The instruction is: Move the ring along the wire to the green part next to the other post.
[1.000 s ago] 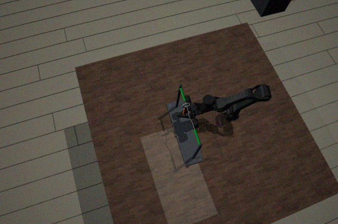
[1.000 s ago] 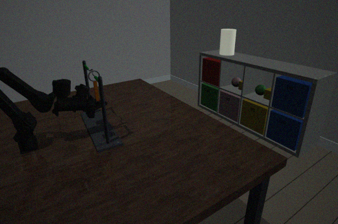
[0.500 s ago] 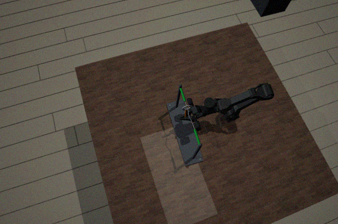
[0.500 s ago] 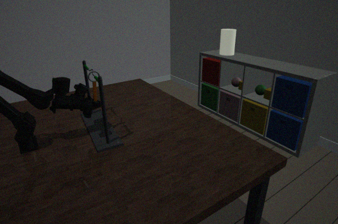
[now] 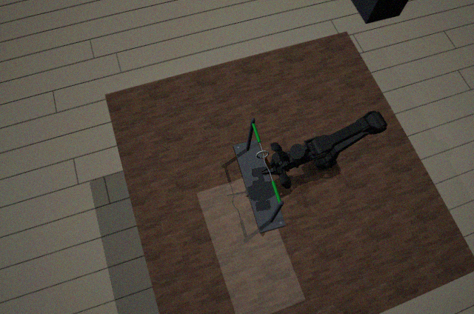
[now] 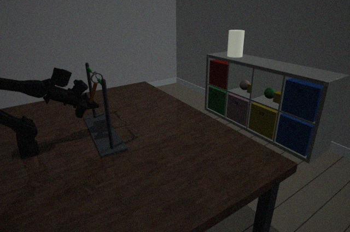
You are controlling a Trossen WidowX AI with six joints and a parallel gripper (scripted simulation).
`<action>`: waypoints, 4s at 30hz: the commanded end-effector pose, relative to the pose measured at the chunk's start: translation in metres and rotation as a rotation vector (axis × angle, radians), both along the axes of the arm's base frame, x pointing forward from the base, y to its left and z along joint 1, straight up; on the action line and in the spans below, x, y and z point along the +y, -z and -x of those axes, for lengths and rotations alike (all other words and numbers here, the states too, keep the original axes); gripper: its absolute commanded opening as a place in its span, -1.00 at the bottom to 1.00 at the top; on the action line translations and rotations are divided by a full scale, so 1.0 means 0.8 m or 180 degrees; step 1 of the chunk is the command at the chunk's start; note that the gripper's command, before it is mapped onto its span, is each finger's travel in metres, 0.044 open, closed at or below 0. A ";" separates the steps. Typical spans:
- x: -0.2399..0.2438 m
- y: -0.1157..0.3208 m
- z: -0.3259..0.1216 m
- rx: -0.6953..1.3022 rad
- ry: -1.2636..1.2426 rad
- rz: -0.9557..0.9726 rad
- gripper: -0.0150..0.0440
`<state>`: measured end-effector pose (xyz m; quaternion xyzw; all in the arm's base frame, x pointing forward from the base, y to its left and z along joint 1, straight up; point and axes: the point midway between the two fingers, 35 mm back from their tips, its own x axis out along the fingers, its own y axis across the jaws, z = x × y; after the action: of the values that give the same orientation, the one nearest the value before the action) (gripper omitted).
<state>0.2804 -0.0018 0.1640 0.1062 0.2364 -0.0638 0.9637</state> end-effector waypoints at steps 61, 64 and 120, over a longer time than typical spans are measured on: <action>-0.015 -0.033 0.036 0.0764 -0.0796 0.1609 -1.00; -0.008 -0.031 0.037 0.0749 -0.0761 0.1550 -1.00; 0.117 -0.012 0.025 0.0286 -0.0114 0.0621 -1.00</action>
<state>0.2592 0.0887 0.1702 0.0010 0.2782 -0.0716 0.9578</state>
